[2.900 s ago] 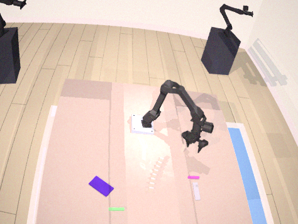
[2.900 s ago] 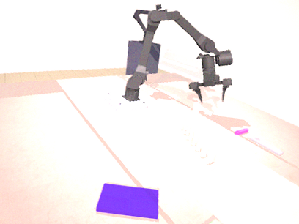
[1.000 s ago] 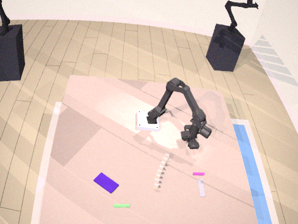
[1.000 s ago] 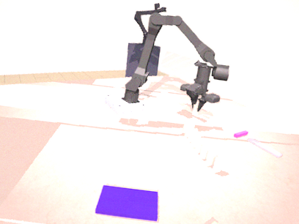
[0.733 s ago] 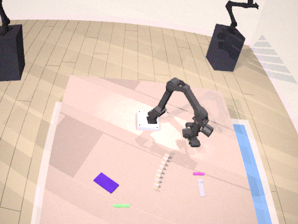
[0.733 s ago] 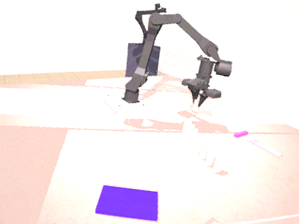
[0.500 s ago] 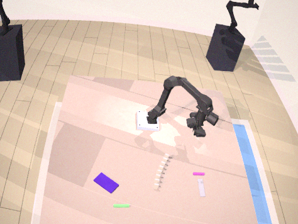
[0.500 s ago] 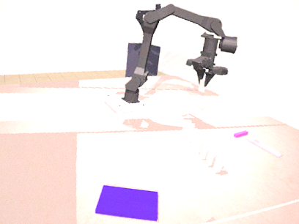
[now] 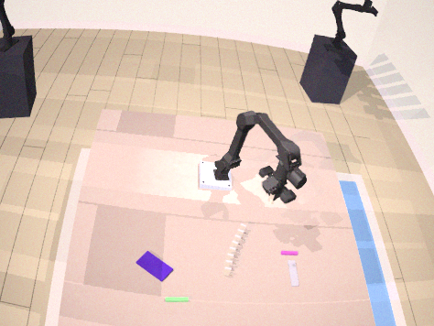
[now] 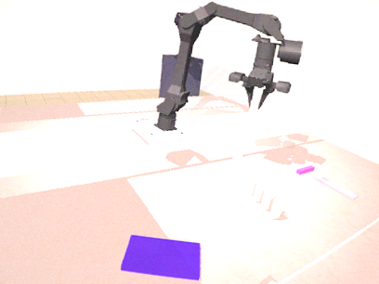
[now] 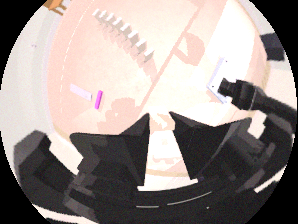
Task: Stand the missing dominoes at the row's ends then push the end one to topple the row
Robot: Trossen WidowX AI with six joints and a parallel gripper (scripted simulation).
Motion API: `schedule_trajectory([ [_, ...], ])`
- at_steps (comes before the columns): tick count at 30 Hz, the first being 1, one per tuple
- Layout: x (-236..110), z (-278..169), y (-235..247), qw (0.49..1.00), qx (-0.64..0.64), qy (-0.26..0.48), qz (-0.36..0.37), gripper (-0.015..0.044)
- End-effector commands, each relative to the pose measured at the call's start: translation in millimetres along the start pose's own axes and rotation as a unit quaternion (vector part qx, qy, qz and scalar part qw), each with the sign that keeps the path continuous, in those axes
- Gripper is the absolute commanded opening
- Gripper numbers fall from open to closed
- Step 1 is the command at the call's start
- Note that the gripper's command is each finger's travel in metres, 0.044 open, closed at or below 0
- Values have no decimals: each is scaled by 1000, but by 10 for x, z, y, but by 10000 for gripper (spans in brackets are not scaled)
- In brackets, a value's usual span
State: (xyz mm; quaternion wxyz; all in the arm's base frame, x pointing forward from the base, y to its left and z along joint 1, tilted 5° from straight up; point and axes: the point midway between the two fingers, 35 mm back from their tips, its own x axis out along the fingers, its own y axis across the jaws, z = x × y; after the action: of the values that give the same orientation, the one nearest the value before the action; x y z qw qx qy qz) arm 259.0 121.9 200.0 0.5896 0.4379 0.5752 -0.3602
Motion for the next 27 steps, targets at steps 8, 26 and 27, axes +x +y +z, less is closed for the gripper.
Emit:
schedule_trajectory([
  [8,2,912,-152,953,-302,1,-3,107],
  [26,334,930,-92,953,-302,1,-2,107],
  [27,378,931,-87,953,-302,1,-2,107],
])
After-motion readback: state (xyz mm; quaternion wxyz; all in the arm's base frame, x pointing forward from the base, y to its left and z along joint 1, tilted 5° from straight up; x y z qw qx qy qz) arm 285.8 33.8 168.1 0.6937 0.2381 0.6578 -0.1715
